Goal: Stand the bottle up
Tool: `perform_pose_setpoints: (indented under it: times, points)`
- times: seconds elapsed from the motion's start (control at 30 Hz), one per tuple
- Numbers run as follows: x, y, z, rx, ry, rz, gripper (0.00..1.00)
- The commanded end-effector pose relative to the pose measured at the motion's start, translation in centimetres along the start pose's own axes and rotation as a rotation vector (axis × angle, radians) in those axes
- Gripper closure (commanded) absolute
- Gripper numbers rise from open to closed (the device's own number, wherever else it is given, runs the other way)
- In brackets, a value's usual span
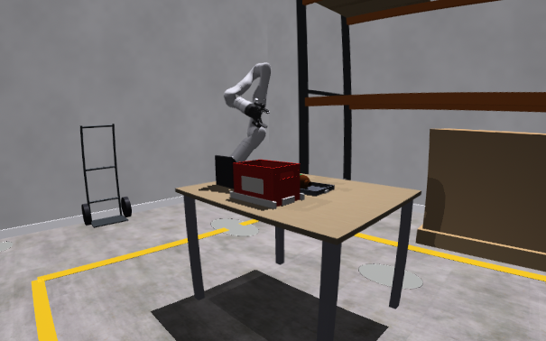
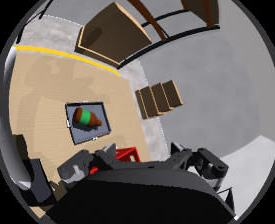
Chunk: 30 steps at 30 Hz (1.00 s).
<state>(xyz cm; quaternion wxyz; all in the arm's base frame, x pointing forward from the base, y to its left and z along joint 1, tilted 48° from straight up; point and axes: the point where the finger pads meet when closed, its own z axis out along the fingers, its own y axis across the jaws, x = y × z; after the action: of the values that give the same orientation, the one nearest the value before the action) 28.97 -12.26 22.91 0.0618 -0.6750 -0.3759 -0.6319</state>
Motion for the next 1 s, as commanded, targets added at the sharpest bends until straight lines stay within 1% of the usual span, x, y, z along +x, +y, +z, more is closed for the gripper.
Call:
perform_pose_setpoints:
  times: [0.0, 0.57, 0.67, 0.73, 0.8, 0.87, 0.97]
  points:
    - [0.0, 0.0, 0.0, -0.001, 0.000, -0.001, 0.00]
    - [0.0, 0.0, 0.0, 0.000, 0.000, -0.001, 0.00]
    - [0.0, 0.0, 0.1, 0.009, 0.002, -0.007, 0.00]
    - [0.0, -0.2, 0.5, 0.031, 0.006, -0.021, 0.00]
    - [0.0, -0.5, 1.0, 0.068, 0.012, -0.046, 0.00]
    - [0.1, -1.0, 1.8, 0.123, 0.023, -0.083, 0.00]
    - [0.1, -1.8, 3.5, 0.235, 0.046, -0.163, 0.00]
